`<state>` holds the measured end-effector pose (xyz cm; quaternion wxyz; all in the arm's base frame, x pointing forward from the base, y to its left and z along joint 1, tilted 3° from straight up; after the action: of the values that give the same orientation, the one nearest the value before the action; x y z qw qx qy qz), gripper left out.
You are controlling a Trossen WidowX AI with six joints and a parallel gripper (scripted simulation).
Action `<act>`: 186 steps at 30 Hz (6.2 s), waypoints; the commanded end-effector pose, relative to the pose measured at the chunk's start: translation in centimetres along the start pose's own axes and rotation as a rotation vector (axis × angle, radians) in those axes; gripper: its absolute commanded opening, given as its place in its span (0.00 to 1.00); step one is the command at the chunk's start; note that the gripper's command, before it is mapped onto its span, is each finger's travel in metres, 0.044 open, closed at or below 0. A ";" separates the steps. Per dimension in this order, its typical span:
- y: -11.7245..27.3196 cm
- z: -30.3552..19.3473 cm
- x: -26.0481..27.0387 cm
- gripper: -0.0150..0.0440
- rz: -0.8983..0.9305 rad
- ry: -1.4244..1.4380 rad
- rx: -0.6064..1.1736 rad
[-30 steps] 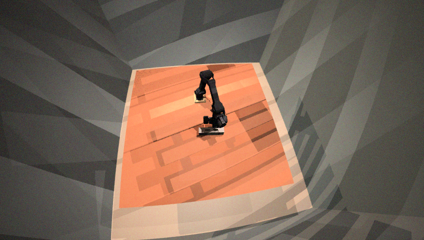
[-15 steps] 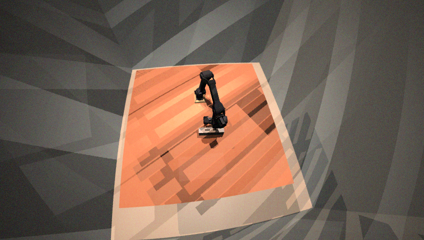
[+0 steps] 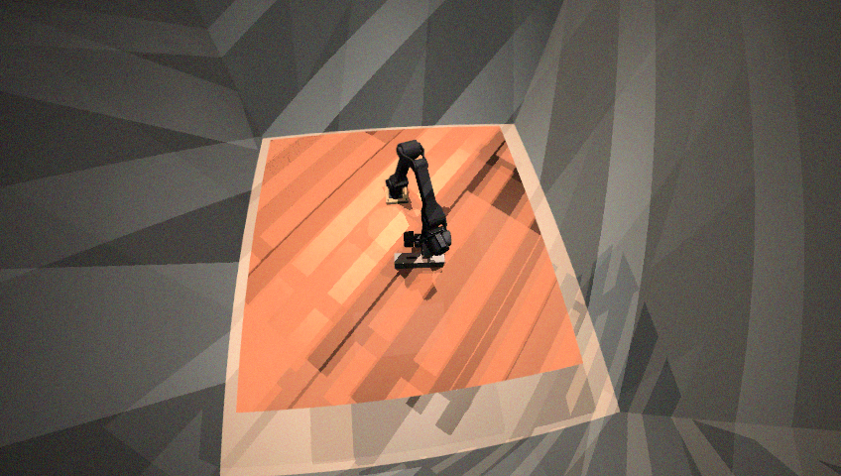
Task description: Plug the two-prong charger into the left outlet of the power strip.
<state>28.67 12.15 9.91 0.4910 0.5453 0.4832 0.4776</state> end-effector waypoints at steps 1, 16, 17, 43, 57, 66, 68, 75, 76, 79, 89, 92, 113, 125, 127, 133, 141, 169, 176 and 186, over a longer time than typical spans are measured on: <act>0.1 0.0 0.1 0.25 0.005 0.003 0.002; 0.0 0.0 0.0 0.25 0.005 0.003 0.002; 0.0 0.0 0.0 0.25 0.005 0.003 0.002; 0.0 0.1 0.0 0.25 0.005 0.003 0.002; 0.0 0.1 0.0 0.25 0.005 0.003 0.002; 0.0 0.2 0.0 0.25 0.005 0.003 0.002; 0.0 0.3 0.0 0.25 0.005 0.003 0.002; 0.0 0.5 0.1 0.25 0.005 0.003 0.002; 0.0 0.5 0.1 0.25 0.005 0.003 0.002; 0.1 0.6 0.1 0.25 0.005 0.003 0.002; 0.1 1.0 0.1 0.25 0.005 0.003 0.002; 0.1 1.1 0.1 0.25 0.005 0.003 0.002; 0.2 1.7 0.2 0.25 0.005 0.003 0.001; 0.2 2.2 0.2 0.25 0.005 0.003 0.001; 0.2 2.3 0.2 0.25 0.005 0.003 0.001; 0.2 2.5 0.3 0.25 0.005 0.003 0.000; 0.2 2.8 0.3 0.25 0.006 0.003 0.000; 0.0 2.1 0.2 0.57 -0.005 0.003 0.030; 0.0 2.1 0.2 0.88 -0.005 0.003 0.030; 0.0 1.9 0.1 1.00 -0.003 0.003 0.026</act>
<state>30.69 12.14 9.89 0.4835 0.5503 0.4914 0.4711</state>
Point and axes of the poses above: the point midway between the two fingers, 35 mm back from their tips, its own y axis back along the fingers, its own x axis across the jaws, z = x × y, the point moved 6 cm from there along y, back along the fingers, and after that the axes turned 5 degrees about -y, right-handed, at the moved point
